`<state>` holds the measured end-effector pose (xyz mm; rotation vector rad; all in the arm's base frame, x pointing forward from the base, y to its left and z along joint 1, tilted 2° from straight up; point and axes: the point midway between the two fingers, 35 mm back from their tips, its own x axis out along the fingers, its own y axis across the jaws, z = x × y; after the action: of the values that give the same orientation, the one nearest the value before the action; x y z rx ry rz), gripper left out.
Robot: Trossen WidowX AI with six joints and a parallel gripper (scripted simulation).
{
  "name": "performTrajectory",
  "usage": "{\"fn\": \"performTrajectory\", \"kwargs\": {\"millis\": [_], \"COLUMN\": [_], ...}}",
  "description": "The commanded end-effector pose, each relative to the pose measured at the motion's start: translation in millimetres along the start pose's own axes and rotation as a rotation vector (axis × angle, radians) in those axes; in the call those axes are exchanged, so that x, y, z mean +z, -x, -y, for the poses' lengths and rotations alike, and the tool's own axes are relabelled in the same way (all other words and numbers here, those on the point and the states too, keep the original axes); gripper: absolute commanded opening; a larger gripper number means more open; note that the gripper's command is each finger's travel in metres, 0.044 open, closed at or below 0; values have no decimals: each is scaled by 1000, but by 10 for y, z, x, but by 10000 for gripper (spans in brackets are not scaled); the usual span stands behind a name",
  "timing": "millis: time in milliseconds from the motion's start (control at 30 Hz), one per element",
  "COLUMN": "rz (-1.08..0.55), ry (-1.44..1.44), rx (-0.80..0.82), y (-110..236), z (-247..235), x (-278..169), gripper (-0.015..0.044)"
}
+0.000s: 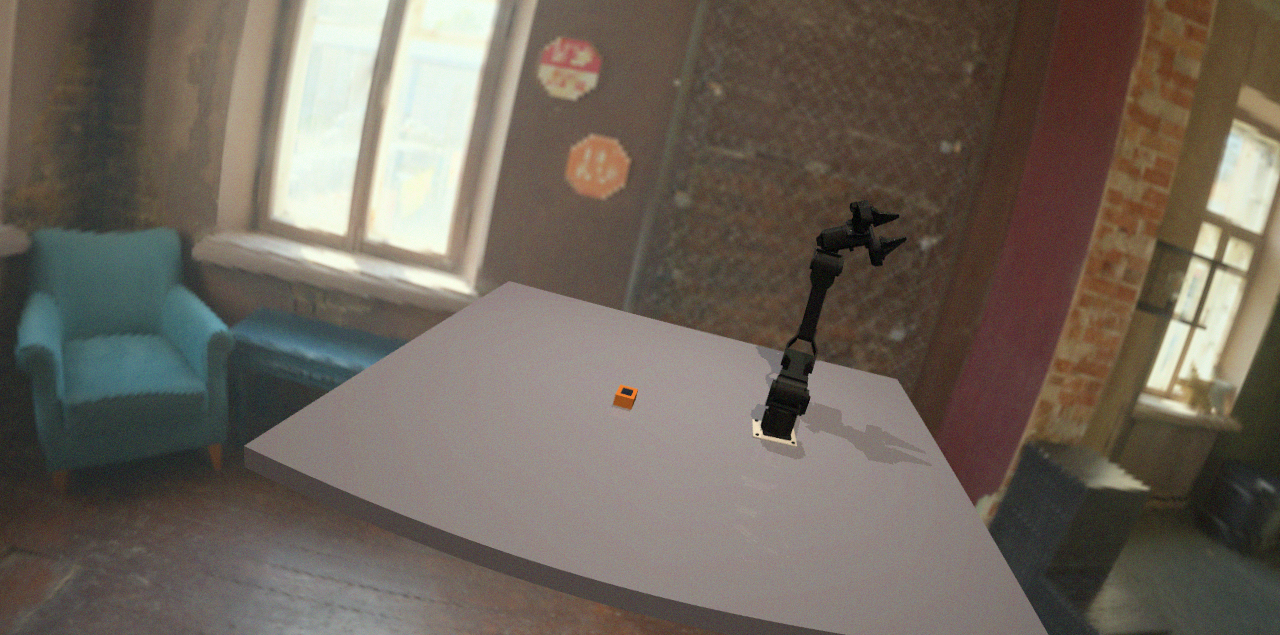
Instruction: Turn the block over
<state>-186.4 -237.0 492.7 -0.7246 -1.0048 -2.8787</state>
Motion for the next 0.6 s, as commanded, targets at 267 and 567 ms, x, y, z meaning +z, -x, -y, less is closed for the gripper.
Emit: {"fn": "performTrajectory", "kwargs": {"millis": [267,567], "rz": [158,455], "ry": [35,55], "rx": [-46,-237], "y": [-170,-270], "z": [274,974], "x": [640,1823], "gripper": [440,440]}}
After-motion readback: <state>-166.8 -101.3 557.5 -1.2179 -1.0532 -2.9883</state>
